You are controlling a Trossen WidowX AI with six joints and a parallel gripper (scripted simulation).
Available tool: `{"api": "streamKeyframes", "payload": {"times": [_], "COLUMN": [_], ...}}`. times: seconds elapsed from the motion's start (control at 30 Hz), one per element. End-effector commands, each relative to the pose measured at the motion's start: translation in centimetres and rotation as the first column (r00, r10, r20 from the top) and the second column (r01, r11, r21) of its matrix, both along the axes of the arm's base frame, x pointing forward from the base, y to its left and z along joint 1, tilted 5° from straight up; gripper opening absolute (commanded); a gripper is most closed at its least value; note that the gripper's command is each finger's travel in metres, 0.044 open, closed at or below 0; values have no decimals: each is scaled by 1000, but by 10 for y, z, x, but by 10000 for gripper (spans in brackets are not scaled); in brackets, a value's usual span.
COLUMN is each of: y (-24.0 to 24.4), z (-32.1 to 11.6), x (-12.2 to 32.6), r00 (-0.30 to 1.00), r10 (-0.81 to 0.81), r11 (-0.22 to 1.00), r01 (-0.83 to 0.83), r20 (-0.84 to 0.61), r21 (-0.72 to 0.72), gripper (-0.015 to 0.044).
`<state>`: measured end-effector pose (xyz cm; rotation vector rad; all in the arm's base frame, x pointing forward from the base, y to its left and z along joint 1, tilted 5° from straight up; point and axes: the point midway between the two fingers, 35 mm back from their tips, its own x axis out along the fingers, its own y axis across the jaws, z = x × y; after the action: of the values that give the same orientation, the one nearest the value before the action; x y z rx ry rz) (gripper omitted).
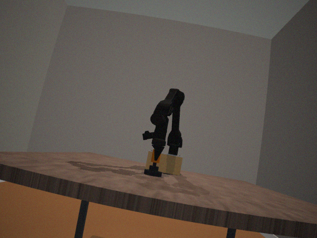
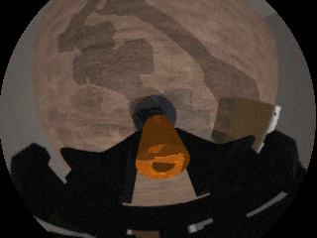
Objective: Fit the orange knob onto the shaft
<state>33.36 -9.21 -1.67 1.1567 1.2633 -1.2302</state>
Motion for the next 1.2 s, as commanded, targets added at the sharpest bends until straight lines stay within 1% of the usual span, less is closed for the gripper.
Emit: {"api": "streamKeyframes", "payload": {"times": [0.0,0.07,0.2,0.27,0.57,1.0,1.07,1.17], "y": [-1,-1,-1,-2,-2,-2,-2,-1], "z": [4,4,5,5,-1,4,4,5], "x": [3,3,4,6,7,6,5,4], "r00": [1000,1000,985,977,977,977,971,943], "r10": [-5,-30,-172,-212,-212,-212,-237,-332], "r11": [1000,1000,985,977,977,977,971,943], "r01": [5,30,172,212,212,212,237,332], "r20": [6,6,8,9,9,9,9,11], "r21": [-4,-5,-13,-15,-15,-15,-16,-21], "gripper": [0,0,0,0,0,0,0,0]}}
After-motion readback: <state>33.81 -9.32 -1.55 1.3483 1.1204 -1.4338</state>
